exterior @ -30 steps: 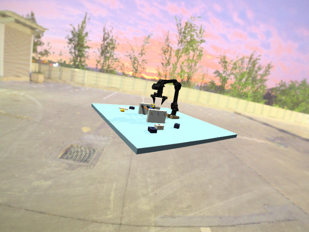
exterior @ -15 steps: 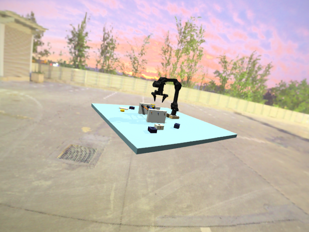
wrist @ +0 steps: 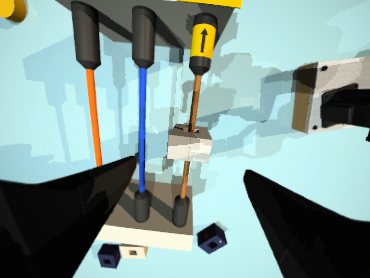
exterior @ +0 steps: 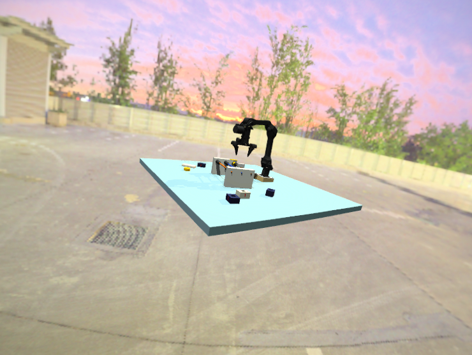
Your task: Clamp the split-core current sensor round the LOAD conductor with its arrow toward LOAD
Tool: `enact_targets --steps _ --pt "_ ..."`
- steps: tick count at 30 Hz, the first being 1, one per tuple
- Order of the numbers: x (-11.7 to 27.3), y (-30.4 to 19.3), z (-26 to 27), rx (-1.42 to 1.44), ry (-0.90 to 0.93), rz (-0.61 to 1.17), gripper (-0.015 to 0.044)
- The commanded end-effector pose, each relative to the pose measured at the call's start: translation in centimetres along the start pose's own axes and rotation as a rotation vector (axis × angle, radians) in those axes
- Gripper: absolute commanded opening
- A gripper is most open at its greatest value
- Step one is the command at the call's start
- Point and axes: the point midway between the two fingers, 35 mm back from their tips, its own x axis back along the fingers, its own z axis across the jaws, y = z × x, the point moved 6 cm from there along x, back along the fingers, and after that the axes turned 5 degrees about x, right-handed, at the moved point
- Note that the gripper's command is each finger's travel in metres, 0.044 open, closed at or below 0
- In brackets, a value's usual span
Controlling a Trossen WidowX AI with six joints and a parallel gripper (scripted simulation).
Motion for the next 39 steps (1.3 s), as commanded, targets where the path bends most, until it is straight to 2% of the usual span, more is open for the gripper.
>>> enact_targets --steps 1,17,23,29,34,39 --pt "0.0 0.0 0.0 0.004 -0.002 0.005 0.0440" --pt "0.0 0.5 -0.2 0.043 0.003 0.018 0.0440" --pt "-0.5 4.4 -2.6 0.427 0.093 0.162 0.0440" --pt "-1.3 7.3 -5.5 0.823 0.288 0.227 0.0440" --pt "-2.1 9.0 -7.9 1.148 0.494 0.180 0.0440" --pt "-3.1 10.1 -10.3 1.447 0.698 0.028 0.0440"
